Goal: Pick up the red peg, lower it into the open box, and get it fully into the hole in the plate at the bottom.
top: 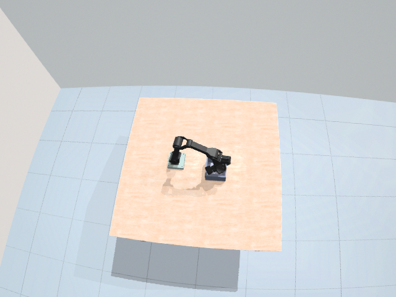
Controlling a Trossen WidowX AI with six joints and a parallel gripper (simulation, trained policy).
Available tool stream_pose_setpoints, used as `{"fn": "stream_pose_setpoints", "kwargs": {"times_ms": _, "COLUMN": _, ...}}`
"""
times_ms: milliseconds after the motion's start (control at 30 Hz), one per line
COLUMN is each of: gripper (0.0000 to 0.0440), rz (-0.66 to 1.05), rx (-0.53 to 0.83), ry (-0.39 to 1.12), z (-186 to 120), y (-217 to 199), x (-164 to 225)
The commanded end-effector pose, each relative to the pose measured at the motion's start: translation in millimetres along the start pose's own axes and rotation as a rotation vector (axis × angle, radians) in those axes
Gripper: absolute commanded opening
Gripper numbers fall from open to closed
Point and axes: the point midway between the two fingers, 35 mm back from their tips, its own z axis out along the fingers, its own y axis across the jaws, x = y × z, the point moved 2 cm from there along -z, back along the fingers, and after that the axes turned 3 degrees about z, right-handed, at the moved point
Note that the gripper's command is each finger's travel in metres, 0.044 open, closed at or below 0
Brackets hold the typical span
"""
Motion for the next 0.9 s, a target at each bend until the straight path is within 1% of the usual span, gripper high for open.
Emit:
{"fn": "stream_pose_setpoints", "kwargs": {"times_ms": 0, "gripper": 0.0147, "rz": -0.009, "rx": 0.0, "ry": 0.007, "z": 0.5, "y": 3.6, "x": -5.8}}
{"fn": "stream_pose_setpoints", "kwargs": {"times_ms": 467, "gripper": 0.0127, "rz": -0.021, "rx": 0.029, "ry": 0.04, "z": 8.7, "y": 5.3, "x": -31.4}}
{"fn": "stream_pose_setpoints", "kwargs": {"times_ms": 867, "gripper": 0.0123, "rz": -0.016, "rx": 0.057, "ry": 0.032, "z": 10.3, "y": -5.1, "x": -60.4}}
